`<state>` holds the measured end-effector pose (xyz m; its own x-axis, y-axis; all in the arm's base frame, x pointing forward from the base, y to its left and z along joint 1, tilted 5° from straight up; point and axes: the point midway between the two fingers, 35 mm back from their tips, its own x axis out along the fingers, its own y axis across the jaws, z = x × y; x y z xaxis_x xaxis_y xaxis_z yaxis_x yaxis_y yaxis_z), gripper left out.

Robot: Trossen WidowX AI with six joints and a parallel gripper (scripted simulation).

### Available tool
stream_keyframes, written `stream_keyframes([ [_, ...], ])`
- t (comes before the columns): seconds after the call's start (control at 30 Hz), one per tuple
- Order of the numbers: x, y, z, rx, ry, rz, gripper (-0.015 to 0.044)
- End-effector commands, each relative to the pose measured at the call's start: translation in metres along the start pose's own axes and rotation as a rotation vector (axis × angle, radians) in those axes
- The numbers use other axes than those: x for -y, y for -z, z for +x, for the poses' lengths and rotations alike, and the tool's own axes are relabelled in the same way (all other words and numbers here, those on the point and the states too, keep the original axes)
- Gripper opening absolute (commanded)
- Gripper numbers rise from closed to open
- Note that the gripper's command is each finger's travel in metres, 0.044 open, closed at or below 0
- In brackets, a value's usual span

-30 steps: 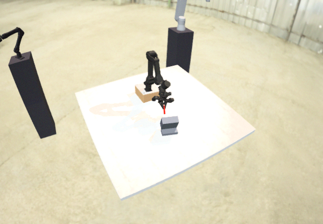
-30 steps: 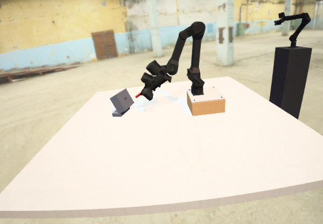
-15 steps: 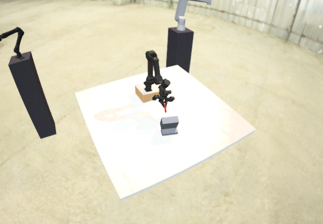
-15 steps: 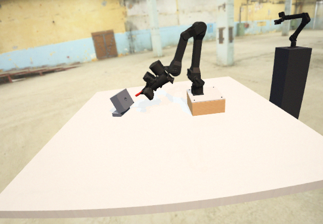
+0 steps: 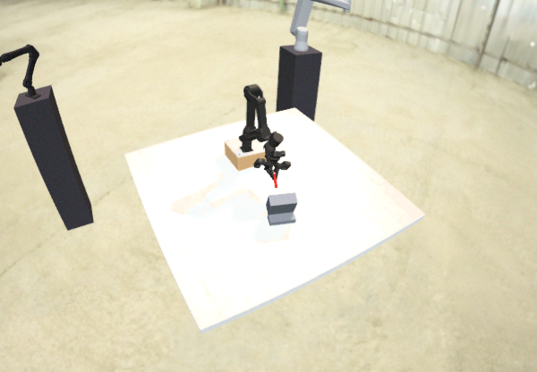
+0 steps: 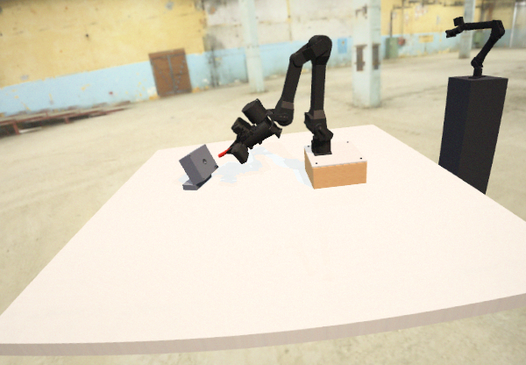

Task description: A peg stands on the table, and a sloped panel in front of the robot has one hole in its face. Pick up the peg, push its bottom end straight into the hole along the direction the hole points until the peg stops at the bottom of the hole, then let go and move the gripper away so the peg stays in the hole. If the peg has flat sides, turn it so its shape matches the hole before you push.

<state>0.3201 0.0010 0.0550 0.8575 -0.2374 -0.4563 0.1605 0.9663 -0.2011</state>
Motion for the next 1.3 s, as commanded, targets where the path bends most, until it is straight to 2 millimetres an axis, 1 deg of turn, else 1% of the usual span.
stream_keyframes([
  [0.0,-0.001,-0.003,0.003,0.011,-0.004,0.009,0.0],
  [1.27,-0.004,-0.007,0.026,0.06,-0.008,0.036,0.0],
])
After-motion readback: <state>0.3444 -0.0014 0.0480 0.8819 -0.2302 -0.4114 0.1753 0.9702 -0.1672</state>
